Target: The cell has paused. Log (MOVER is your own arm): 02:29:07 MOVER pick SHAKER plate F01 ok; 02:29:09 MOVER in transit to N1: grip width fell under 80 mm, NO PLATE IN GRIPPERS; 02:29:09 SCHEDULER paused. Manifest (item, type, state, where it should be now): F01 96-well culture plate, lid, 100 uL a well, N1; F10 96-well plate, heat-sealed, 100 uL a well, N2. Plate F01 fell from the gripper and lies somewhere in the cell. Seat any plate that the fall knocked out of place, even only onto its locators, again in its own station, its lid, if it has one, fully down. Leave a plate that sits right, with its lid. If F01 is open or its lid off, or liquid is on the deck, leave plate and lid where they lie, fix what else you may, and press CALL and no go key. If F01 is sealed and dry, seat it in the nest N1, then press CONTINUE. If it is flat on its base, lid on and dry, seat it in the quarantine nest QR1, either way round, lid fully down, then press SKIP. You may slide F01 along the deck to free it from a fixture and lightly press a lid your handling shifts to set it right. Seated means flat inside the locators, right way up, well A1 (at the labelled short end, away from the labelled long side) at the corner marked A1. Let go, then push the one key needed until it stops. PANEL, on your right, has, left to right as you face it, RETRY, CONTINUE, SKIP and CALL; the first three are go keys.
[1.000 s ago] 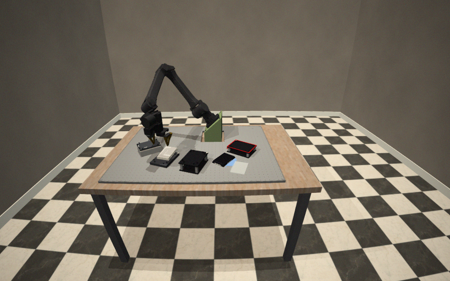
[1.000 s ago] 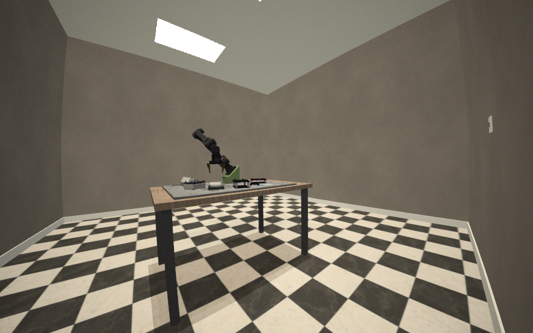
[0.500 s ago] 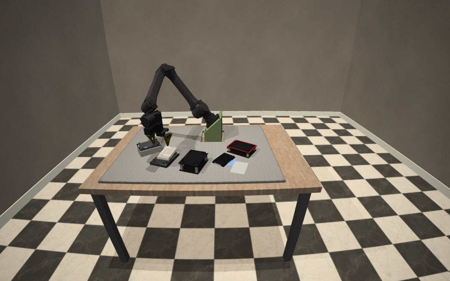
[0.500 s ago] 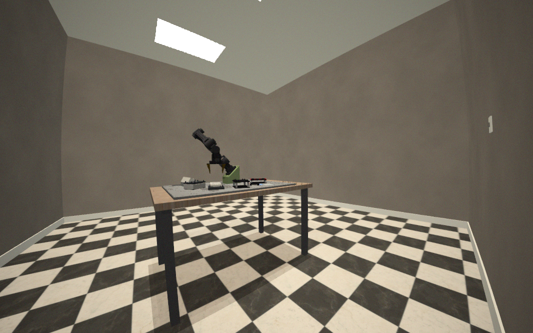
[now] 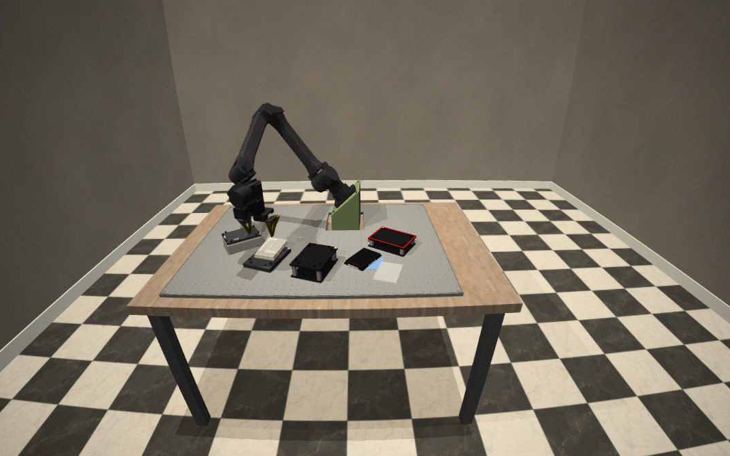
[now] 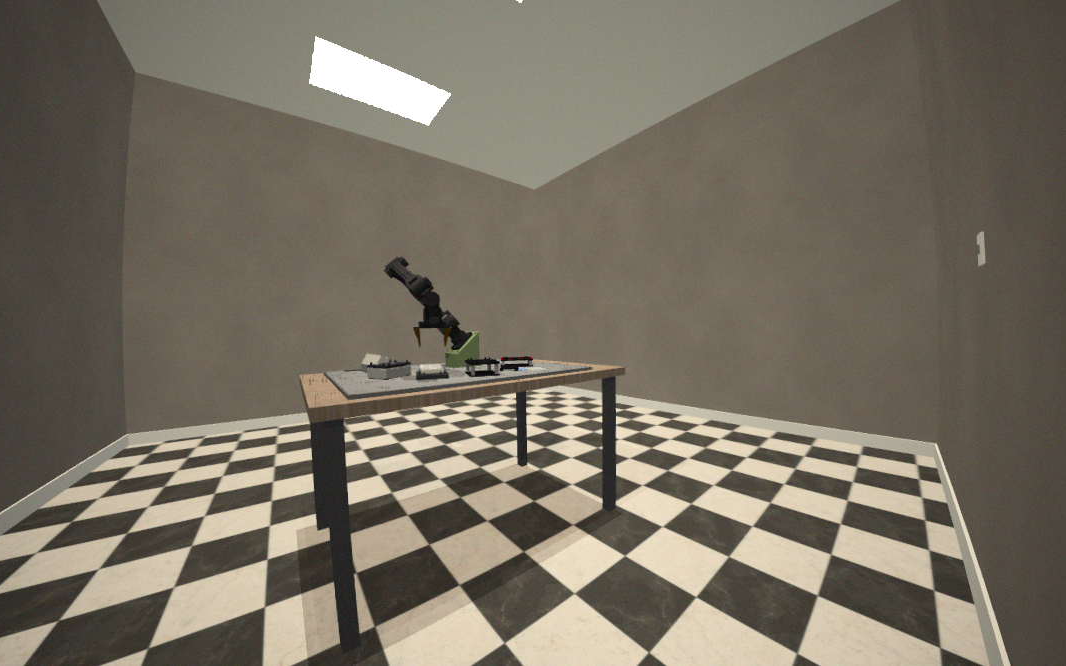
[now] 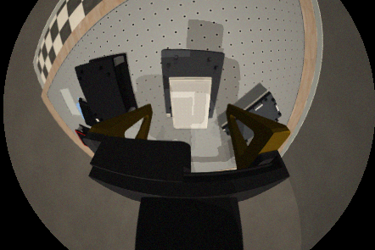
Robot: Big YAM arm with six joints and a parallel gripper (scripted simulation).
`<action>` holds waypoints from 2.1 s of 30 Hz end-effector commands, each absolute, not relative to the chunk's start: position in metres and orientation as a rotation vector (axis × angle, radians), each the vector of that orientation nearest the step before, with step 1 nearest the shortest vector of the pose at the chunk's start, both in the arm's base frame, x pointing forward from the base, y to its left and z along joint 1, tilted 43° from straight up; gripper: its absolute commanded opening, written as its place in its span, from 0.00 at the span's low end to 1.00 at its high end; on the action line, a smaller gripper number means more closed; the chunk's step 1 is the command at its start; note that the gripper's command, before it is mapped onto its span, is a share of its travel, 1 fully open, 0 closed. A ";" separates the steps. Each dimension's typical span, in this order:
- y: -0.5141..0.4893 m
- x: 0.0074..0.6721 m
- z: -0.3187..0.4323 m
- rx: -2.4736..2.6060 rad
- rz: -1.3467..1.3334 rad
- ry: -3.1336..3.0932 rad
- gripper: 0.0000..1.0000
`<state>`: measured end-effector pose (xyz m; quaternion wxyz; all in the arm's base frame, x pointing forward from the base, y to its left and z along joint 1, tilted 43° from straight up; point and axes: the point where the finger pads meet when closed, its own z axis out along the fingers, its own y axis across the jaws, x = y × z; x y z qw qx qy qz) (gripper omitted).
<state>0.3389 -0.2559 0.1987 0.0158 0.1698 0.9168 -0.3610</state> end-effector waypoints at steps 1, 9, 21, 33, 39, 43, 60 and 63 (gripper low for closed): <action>-0.256 0.349 0.216 0.514 -1.121 2.808 1.00; -0.256 0.349 0.216 0.514 -1.121 2.808 1.00; -0.256 0.349 0.216 0.514 -1.121 2.808 1.00; -0.244 0.341 0.213 0.470 -1.122 2.827 1.00; -0.223 0.320 0.218 0.500 -1.121 2.820 1.00; -0.209 0.306 0.221 0.500 -1.121 2.821 1.00; -0.156 0.256 0.233 0.503 -1.118 2.825 1.00; -0.145 0.246 0.235 0.502 -1.117 2.828 1.00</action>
